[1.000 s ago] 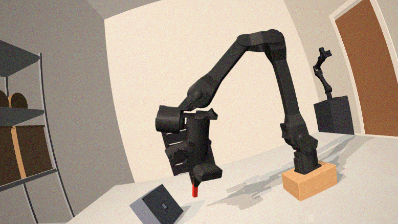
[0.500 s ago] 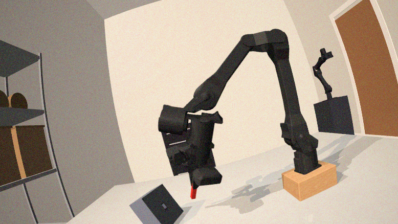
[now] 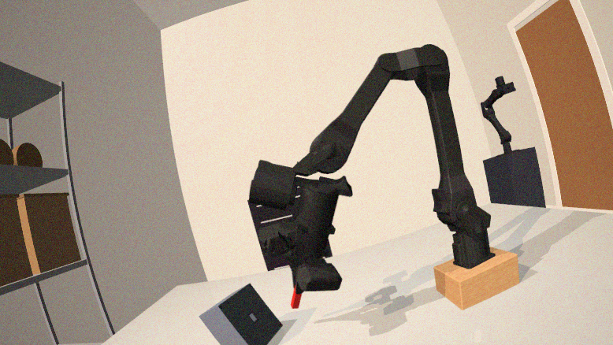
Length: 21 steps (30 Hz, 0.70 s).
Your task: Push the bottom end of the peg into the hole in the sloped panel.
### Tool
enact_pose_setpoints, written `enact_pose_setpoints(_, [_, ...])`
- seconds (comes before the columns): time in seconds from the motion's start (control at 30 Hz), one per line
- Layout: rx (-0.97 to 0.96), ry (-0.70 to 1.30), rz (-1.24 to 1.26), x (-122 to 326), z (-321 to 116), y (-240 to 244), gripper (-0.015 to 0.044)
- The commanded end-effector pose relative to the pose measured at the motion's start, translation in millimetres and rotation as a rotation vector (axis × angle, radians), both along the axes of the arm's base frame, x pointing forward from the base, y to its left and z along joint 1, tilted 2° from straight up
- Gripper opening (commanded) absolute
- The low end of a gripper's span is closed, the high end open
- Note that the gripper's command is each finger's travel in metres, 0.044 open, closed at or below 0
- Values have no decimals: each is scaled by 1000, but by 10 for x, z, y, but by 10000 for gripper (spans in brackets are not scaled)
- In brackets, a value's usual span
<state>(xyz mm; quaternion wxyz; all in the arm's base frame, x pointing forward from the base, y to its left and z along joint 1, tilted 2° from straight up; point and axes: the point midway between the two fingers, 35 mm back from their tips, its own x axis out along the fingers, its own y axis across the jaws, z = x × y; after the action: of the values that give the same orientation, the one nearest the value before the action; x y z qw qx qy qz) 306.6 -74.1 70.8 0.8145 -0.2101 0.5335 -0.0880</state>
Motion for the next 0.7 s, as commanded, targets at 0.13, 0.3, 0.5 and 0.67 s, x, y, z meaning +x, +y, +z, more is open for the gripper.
enact_pose_setpoints(0.13, [-5, -65, -30, -5, 19, 55, 0])
enact_pose_setpoints(0.3, [-4, -97, -44, -7, 12, 89, 0])
enact_pose_setpoints(0.5, [-2, -135, -61, -11, 4, 130, 0])
enact_pose_setpoints(0.67, [2, -168, -75, -17, -1, 163, 0])
